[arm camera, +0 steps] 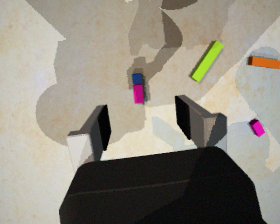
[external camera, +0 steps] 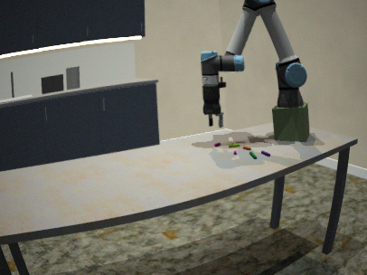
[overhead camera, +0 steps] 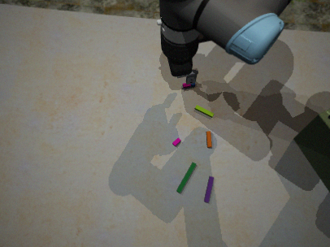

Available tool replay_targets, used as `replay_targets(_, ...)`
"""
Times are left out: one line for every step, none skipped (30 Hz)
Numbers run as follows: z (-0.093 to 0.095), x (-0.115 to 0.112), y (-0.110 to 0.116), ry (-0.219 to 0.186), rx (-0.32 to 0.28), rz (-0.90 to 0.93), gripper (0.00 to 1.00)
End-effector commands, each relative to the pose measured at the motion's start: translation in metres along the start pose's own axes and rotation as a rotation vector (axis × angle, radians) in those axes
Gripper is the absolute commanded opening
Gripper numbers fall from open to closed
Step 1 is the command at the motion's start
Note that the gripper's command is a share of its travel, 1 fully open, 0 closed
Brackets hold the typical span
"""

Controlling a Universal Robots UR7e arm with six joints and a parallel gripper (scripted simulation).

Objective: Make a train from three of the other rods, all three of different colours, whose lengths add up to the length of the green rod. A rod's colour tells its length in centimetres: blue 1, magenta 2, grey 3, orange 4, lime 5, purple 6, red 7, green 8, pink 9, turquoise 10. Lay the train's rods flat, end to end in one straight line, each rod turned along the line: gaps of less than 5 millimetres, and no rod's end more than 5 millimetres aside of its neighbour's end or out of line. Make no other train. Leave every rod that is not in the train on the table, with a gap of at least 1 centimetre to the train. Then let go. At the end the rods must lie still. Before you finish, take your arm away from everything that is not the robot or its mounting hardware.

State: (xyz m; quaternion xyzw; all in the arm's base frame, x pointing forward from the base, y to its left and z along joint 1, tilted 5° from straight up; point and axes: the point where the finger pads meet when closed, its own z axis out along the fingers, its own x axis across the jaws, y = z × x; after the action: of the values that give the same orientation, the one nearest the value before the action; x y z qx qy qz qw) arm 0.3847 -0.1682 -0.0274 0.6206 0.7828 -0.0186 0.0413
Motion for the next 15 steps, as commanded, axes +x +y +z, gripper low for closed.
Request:
replay_targets(0.0, 0.0001, -0.0004, -0.001, -0.001, -0.025, 1.0)
replay_targets(0.0001, 0.0002, -0.0007, -0.001, -0.001, -0.035, 1.0)
replay_targets(0.0002, 0.0004, -0.001, -0.001, -0.001, -0.047, 1.0)
replay_targets(0.0004, 0.0006, -0.0014, -0.001, -0.001, -0.06, 1.0)
replay_targets(0.0006, 0.0008, -0.0018, -0.001, -0.001, -0.074, 1.0)
replay_targets(0.0008, 0.001, -0.0022, -0.001, -0.001, -0.09, 1.0)
replay_targets(0.001, 0.0012, -0.0026, -0.001, -0.001, -0.107, 1.0)
replay_targets(0.0012, 0.0015, -0.0031, -0.001, -0.001, -0.125, 1.0)
replay_targets(0.0014, 0.0018, -0.0036, -0.001, -0.001, -0.144, 1.0)
replay_targets(0.0017, 0.0021, -0.0041, -0.001, -0.001, -0.165, 1.0)
replay_targets(0.002, 0.0024, -0.0047, -0.001, -0.001, -0.187, 1.0)
replay_targets(0.0022, 0.0028, -0.0052, -0.001, -0.001, -0.211, 1.0)
replay_targets(0.0025, 0.0031, -0.0058, -0.001, -0.001, -0.236, 1.0)
replay_targets(0.0028, 0.0035, -0.0064, -0.001, -0.001, -0.262, 1.0)
replay_targets(0.0032, 0.004, -0.007, -0.001, -0.001, -0.289, 1.0)
